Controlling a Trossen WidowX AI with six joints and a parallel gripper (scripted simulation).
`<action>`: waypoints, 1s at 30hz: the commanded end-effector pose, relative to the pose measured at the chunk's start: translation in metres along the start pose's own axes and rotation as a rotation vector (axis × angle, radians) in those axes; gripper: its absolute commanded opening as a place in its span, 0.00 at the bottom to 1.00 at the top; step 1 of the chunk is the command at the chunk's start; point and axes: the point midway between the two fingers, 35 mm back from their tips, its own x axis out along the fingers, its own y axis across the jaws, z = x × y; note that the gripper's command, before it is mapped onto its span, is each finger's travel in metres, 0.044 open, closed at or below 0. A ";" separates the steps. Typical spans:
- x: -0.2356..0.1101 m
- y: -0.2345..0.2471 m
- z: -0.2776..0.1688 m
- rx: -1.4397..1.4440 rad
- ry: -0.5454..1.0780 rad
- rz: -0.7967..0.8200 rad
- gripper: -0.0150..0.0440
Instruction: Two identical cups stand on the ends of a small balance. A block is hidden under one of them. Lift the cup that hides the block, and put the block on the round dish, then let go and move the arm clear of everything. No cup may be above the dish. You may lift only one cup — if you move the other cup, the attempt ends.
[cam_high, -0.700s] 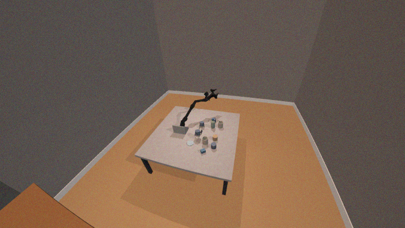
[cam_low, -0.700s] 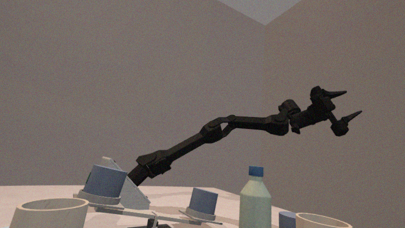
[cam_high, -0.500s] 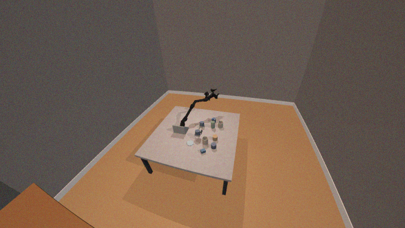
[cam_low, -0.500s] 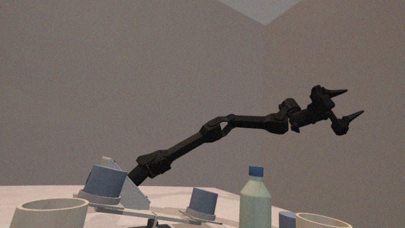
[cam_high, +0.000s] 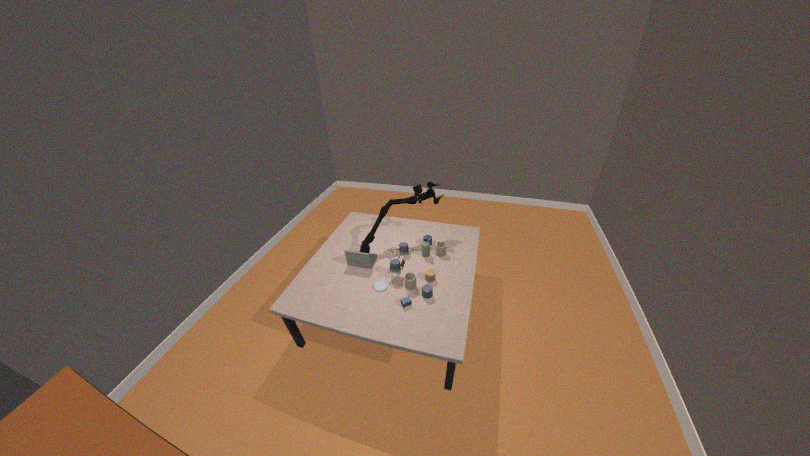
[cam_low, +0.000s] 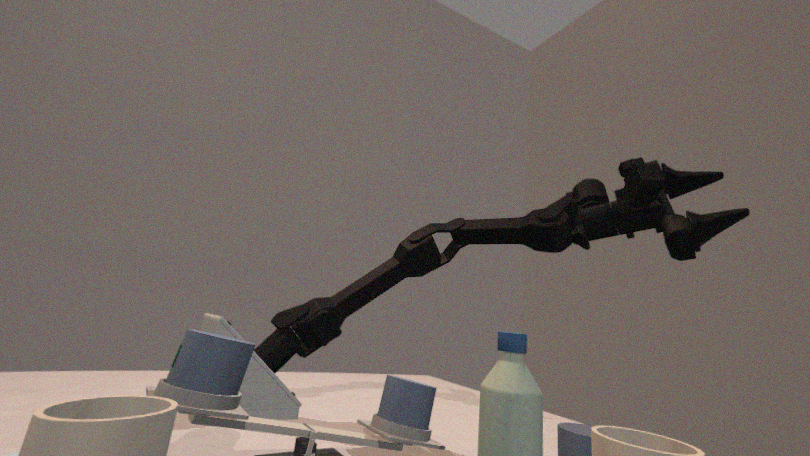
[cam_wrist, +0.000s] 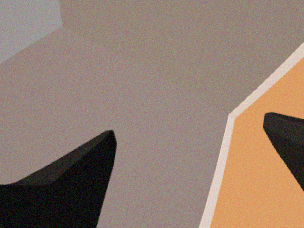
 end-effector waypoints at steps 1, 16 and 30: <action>-0.002 -0.020 0.021 -0.118 -0.010 -0.079 1.00; -0.034 -0.087 0.116 -0.512 -0.032 -0.396 1.00; -0.105 -0.142 0.214 -0.798 0.028 -0.745 1.00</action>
